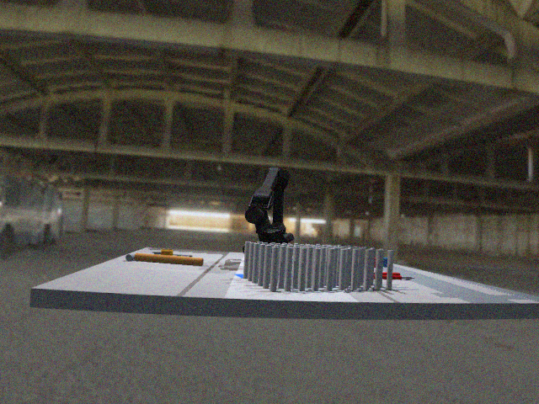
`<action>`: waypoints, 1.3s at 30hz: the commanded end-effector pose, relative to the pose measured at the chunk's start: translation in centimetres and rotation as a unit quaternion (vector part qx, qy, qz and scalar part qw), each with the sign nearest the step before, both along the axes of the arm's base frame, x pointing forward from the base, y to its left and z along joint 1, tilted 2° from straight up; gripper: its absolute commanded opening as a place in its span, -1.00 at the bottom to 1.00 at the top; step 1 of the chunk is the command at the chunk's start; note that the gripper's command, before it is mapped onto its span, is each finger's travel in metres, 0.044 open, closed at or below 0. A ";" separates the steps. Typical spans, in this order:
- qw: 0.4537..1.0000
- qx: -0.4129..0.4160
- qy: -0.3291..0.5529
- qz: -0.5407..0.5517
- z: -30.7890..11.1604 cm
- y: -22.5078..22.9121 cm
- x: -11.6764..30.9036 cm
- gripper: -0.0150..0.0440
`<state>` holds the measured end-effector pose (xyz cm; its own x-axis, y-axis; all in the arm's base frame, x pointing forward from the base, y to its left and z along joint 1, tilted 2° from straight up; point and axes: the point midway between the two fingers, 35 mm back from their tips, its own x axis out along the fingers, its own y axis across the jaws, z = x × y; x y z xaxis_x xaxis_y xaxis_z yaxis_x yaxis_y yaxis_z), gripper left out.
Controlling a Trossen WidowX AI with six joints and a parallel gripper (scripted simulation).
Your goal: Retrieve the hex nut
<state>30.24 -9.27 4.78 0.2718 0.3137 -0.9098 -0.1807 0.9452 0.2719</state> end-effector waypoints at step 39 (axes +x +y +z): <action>1.000 0.000 0.002 0.001 -0.2 -0.5 -3.6 -0.49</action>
